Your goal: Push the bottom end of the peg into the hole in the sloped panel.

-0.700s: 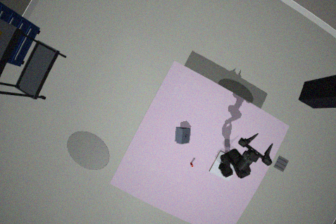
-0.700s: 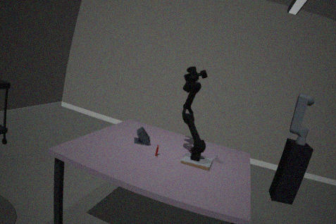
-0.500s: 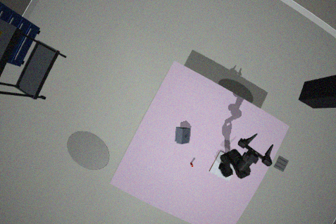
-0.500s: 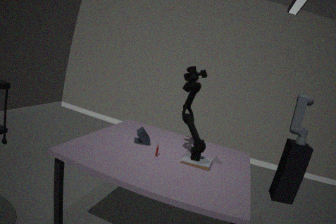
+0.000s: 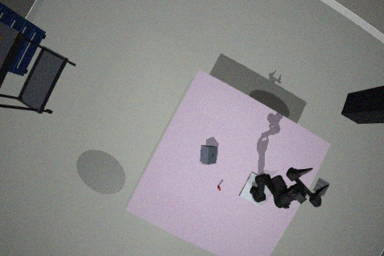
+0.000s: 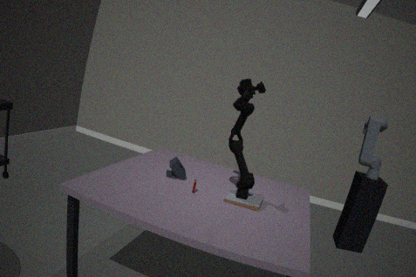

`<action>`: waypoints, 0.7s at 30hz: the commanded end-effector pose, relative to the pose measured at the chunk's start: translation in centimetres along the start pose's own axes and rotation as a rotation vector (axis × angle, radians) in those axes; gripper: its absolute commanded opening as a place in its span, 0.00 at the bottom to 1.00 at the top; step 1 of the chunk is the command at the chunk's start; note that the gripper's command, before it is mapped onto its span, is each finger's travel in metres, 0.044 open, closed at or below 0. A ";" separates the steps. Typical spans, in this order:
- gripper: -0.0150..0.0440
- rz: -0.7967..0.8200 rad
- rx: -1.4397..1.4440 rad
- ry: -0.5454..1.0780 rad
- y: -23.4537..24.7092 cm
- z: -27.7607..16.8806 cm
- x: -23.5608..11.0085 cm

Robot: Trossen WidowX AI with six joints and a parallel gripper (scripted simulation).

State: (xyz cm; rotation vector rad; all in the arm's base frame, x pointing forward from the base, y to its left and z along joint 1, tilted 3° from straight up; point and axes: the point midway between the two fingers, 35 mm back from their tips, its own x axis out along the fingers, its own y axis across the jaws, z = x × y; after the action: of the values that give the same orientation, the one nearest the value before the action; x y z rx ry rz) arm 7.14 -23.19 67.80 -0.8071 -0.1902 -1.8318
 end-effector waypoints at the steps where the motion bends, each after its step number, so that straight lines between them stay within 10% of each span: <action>1: 1.00 -0.093 -0.010 -0.051 -3.8 1.0 -0.4; 21: 1.00 -0.530 -0.211 -0.233 -17.2 4.7 -5.5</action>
State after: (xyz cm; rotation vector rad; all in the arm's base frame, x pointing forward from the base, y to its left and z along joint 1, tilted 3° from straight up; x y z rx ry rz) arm -3.40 -12.38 71.85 -1.1470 -0.3545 -2.2125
